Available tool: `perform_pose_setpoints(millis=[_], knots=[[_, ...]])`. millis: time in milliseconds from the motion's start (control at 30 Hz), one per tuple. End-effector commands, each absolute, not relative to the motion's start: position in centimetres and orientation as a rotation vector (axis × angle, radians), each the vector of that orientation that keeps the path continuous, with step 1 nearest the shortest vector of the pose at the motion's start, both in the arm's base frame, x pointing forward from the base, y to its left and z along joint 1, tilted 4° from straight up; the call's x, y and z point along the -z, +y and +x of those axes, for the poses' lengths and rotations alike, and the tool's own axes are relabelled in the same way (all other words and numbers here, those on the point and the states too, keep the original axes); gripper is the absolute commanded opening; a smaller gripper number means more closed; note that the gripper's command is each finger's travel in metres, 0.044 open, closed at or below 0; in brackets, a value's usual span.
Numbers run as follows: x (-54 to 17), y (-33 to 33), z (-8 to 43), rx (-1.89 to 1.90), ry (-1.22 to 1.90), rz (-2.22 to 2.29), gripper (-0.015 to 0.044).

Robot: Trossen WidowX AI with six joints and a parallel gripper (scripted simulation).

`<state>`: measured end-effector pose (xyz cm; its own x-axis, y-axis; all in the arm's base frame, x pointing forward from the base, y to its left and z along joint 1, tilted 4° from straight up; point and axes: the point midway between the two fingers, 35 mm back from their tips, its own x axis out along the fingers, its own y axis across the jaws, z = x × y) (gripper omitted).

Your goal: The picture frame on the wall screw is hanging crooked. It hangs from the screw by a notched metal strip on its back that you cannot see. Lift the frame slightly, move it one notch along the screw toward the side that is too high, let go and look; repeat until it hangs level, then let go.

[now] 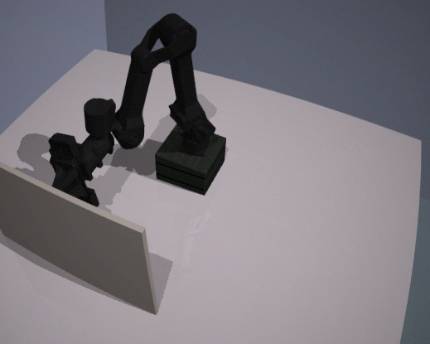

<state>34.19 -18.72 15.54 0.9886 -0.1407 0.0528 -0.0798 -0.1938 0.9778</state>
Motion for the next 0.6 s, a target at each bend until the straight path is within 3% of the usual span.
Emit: perform_pose_setpoints(millis=[0,567], knots=[[-15.75,-18.78,34.19,0.049,-0.173,1.754,0.0000],[-15.55,-18.78,34.20,0.049,-0.173,1.754,0.0000]])
